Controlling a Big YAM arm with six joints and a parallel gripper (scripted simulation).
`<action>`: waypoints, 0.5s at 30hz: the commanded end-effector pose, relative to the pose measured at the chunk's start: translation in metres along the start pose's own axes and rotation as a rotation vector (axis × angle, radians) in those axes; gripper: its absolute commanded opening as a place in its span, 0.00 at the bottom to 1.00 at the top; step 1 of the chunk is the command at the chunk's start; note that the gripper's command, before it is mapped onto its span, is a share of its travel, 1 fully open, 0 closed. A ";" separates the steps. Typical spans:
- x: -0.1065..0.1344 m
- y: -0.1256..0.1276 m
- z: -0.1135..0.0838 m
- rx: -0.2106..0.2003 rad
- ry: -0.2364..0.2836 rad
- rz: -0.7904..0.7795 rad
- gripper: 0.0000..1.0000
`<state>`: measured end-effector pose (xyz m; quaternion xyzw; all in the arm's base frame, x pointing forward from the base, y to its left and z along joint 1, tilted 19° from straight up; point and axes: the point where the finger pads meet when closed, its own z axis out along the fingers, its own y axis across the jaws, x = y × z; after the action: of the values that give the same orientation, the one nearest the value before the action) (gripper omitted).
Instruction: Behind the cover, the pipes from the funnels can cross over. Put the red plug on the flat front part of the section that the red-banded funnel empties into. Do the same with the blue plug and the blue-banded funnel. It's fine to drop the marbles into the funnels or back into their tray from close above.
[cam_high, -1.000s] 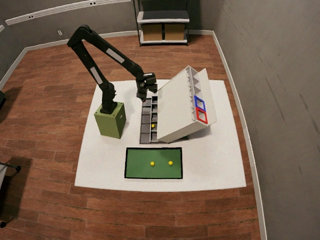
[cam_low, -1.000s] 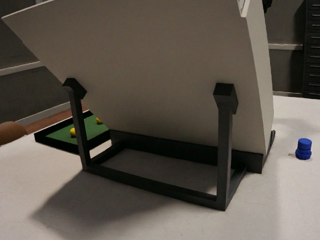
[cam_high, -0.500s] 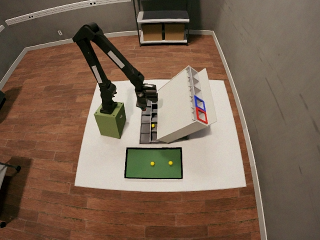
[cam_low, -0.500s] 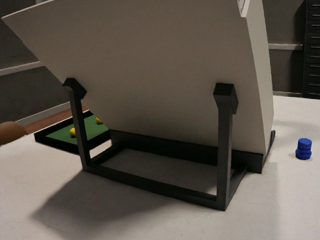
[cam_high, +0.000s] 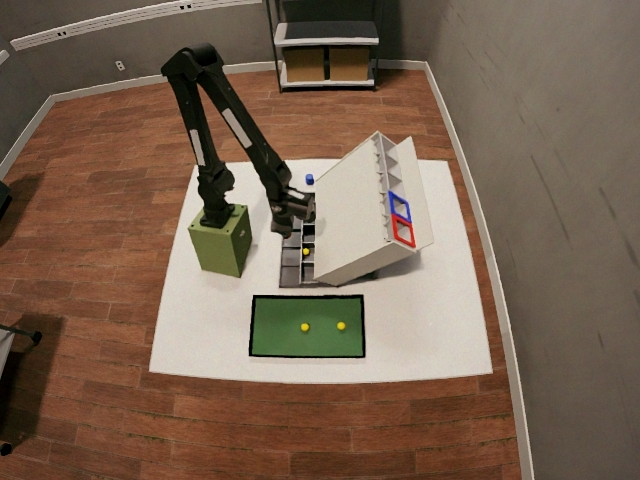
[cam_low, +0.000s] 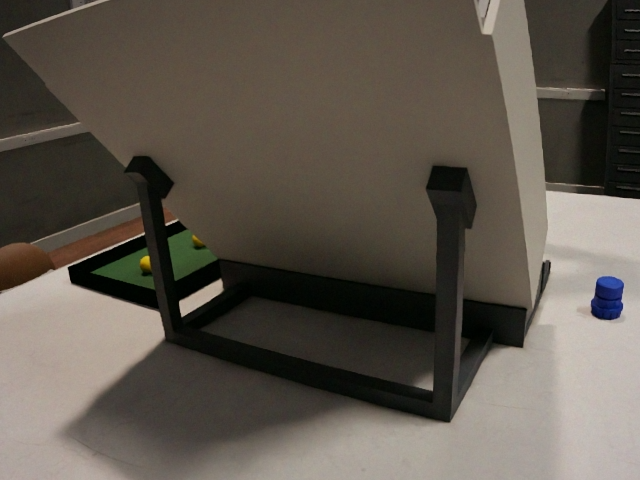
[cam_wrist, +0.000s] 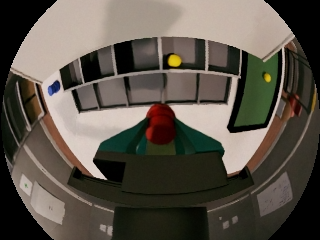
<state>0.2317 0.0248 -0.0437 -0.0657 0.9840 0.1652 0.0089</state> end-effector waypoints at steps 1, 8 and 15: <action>-0.021 -0.018 -0.005 0.007 -0.035 -0.062 0.00; -0.021 -0.034 -0.005 0.007 -0.032 -0.061 0.00; -0.021 -0.046 -0.005 0.011 -0.033 -0.062 0.00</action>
<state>0.2381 -0.0060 -0.0553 -0.0824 0.9824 0.1675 0.0101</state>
